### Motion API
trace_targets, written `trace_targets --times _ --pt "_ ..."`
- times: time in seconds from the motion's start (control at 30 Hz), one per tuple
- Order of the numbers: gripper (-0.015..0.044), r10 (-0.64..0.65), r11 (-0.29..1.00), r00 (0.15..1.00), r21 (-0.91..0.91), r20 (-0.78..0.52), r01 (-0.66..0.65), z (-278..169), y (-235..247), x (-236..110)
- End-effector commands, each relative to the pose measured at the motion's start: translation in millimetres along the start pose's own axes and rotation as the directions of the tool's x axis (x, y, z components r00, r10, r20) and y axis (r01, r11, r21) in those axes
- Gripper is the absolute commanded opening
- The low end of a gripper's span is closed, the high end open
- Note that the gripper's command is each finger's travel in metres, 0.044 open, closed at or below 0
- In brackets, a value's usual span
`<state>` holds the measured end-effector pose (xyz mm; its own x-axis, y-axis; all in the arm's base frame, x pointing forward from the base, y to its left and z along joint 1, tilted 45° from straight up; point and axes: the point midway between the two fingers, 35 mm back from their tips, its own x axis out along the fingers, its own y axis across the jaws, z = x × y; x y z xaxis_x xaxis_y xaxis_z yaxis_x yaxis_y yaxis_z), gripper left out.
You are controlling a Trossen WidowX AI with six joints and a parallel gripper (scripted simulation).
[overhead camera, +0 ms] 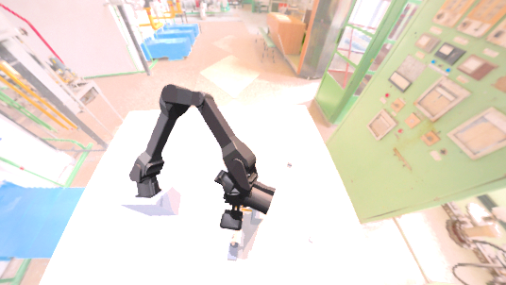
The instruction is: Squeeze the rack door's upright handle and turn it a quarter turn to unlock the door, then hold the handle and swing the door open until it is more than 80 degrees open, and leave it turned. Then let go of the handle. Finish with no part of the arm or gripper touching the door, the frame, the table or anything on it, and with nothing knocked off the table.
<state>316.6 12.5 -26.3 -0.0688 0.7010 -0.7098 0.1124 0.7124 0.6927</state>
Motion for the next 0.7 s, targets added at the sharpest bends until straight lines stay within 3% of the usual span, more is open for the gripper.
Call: trace_targets --times 0.0,0.3,0.67 --pt "0.0282 0.002 0.987 1.0 -0.161 0.001 -0.001 0.1 0.0 0.0" --pt "0.0282 0.002 0.821 1.0 -0.57 0.001 -0.001 0.1 0.2 0.0" --pt "0.0282 0.003 0.407 1.0 -0.914 0.001 0.0 0.1 0.3 0.0"
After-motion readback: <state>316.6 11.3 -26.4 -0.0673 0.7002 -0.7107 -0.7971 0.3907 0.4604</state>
